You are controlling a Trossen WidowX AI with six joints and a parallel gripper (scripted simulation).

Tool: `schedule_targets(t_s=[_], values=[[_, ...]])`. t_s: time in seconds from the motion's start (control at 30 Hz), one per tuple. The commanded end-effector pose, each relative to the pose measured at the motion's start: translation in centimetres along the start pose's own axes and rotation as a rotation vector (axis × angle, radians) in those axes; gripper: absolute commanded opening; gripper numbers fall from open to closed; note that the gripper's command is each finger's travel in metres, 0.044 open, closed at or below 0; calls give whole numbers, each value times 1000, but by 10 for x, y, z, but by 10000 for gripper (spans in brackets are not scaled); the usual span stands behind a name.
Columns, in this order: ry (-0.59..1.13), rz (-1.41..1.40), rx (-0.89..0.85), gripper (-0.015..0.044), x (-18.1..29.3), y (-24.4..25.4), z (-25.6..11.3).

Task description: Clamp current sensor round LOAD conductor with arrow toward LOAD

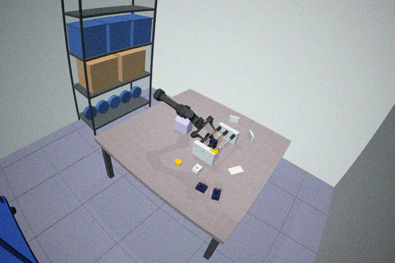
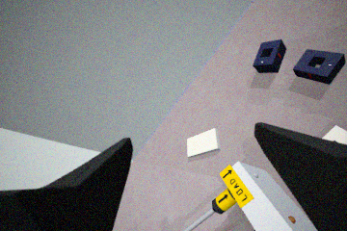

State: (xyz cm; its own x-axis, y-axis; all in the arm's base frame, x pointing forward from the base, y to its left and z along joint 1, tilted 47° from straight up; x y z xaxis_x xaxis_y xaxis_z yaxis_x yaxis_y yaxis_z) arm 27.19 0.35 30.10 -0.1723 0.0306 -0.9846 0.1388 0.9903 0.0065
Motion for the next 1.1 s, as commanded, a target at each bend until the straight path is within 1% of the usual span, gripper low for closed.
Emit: schedule_targets(t_s=[0.0,0.13,0.2,0.27,1.07], values=[[307,-88,211,440,34,15,34],[506,-273,410,440,59,31,51],[573,-399,505,440,68,41,56],[604,-492,564,440,73,48,59],[607,-505,572,440,74,49,59]])
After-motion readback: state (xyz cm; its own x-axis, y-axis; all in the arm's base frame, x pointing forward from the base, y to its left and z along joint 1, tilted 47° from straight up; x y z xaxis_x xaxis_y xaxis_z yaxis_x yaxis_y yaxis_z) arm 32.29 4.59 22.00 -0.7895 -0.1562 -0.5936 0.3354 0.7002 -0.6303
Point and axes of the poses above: the point midway between the two fingers, 35 mm back from their tips, its own z axis out along the fingers, its own y axis across the jaws, x = y × z, the point moved 7 cm from there along -z, back along the fingers
